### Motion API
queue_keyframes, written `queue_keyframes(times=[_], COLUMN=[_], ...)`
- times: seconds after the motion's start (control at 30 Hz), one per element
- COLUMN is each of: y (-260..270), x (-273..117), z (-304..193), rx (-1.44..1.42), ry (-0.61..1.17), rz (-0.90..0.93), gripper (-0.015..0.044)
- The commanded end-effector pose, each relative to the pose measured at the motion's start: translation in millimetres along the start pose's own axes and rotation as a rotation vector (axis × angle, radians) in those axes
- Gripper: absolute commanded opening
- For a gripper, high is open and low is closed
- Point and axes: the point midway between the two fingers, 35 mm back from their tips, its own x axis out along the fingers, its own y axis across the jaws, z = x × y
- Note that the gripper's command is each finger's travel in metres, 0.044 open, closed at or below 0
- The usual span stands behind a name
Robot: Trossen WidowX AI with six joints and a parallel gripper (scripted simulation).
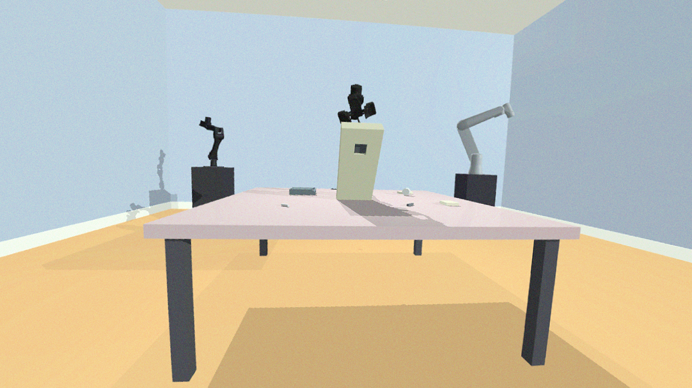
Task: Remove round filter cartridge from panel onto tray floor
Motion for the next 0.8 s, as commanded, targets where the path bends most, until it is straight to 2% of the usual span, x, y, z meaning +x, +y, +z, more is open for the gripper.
queue_keyframes(times=[0.0,0.07,0.27,0.77], y=[-2.5,-13.1,-43.8,-46.9], x=[2.7,15.3,36.7,51.3], z=[-5.4,-32.2,-113.8,-121.7], rx=[-0.03,-0.11,-0.346,-0.353], ry=[0.053,0.149,0.447,0.455], rz=[-0.016,-0.044,-0.077,-0.077], gripper=[0.0351,0.0305,0.0305,0.0305])
